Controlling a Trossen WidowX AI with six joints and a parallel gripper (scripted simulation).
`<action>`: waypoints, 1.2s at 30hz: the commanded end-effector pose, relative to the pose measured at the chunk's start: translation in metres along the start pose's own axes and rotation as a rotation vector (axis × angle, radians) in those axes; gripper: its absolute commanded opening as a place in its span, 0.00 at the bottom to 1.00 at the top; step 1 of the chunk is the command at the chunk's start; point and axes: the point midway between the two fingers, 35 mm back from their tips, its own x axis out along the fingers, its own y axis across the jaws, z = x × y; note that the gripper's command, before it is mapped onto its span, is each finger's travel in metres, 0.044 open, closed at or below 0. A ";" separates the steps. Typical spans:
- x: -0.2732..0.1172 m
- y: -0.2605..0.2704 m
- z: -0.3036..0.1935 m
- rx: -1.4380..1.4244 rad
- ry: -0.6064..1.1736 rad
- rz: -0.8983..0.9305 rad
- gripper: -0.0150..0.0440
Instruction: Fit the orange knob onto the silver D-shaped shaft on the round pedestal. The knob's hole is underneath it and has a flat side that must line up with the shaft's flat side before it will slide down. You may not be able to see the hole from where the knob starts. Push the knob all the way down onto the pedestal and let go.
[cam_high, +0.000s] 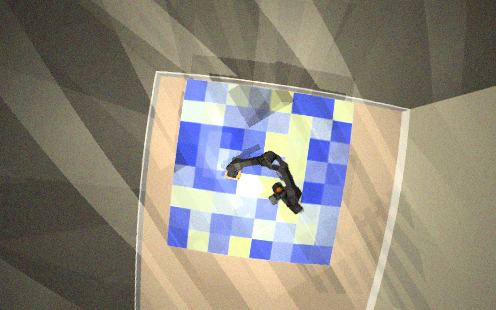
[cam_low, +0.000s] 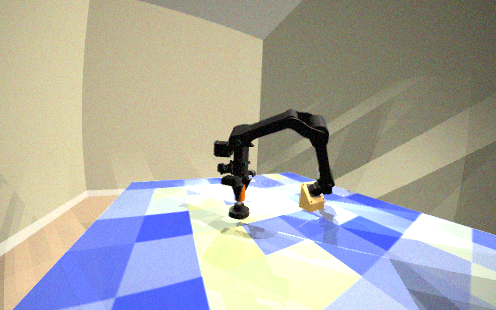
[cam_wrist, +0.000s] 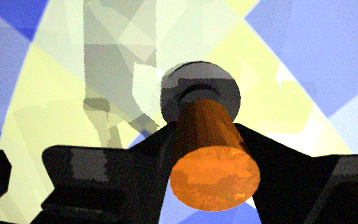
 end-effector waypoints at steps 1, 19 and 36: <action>-0.003 0.002 0.000 -0.003 -0.001 0.005 0.25; 0.001 -0.001 0.001 -0.212 -0.002 0.005 0.25; 0.001 0.003 0.000 -0.212 -0.002 0.005 0.25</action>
